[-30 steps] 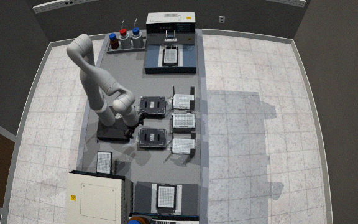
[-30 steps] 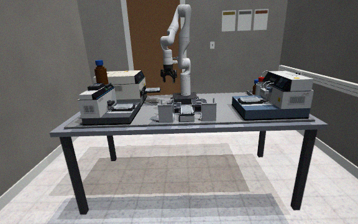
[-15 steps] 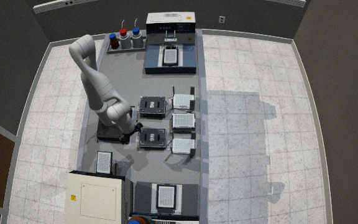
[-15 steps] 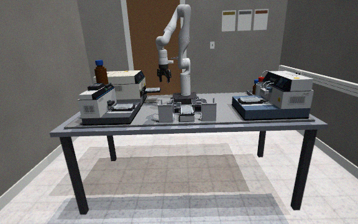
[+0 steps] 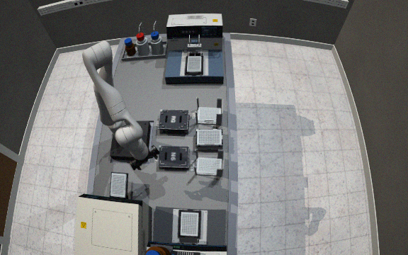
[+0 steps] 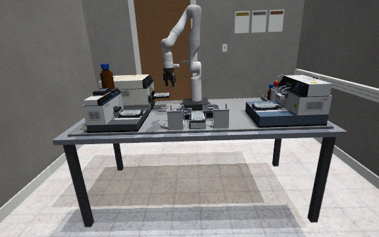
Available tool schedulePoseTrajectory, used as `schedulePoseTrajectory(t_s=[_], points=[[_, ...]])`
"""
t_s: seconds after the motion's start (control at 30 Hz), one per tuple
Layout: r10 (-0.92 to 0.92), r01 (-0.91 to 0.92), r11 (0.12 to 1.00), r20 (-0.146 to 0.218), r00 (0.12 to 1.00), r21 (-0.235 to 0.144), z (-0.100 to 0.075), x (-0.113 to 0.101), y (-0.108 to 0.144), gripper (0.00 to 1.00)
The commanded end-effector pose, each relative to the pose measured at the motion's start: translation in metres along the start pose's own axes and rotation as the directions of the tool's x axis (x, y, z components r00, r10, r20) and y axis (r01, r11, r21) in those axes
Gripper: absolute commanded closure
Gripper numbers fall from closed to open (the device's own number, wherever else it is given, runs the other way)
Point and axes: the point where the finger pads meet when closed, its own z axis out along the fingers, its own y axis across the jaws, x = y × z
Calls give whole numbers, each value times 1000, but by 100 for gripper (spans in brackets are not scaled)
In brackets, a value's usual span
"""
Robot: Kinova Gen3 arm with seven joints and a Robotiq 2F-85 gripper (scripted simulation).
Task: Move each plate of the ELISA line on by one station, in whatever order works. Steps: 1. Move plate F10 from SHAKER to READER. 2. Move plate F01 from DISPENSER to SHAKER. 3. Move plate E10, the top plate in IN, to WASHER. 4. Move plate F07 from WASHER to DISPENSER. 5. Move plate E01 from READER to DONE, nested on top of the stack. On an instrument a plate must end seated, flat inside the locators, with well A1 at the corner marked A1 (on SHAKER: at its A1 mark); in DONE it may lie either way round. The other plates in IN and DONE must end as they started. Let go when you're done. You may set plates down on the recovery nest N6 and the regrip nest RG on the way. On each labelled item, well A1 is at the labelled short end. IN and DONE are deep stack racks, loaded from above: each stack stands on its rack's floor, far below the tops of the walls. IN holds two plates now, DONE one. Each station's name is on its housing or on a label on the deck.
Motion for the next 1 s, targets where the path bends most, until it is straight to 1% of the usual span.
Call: schedulePoseTrajectory(t_s=[0.0,0.1,0.37,0.43,0.6,0.67,0.73,0.97], points=[[53,-53,999,-7,999,5,0,-3,-14,0],[53,-53,999,-7,999,5,0,-4,-17,0],[47,-47,999,-8,999,4,1,-11,-41,0],[50,-50,999,-8,999,4,0,-12,-42,0],[262,-262,965,-12,965,7,2,-4,-59,0],[262,-262,965,-12,965,7,2,-4,-59,0],[239,-239,971,-6,971,15,1,-3,-68,0],[241,-241,971,0,971,10,0,1,-90,0]])
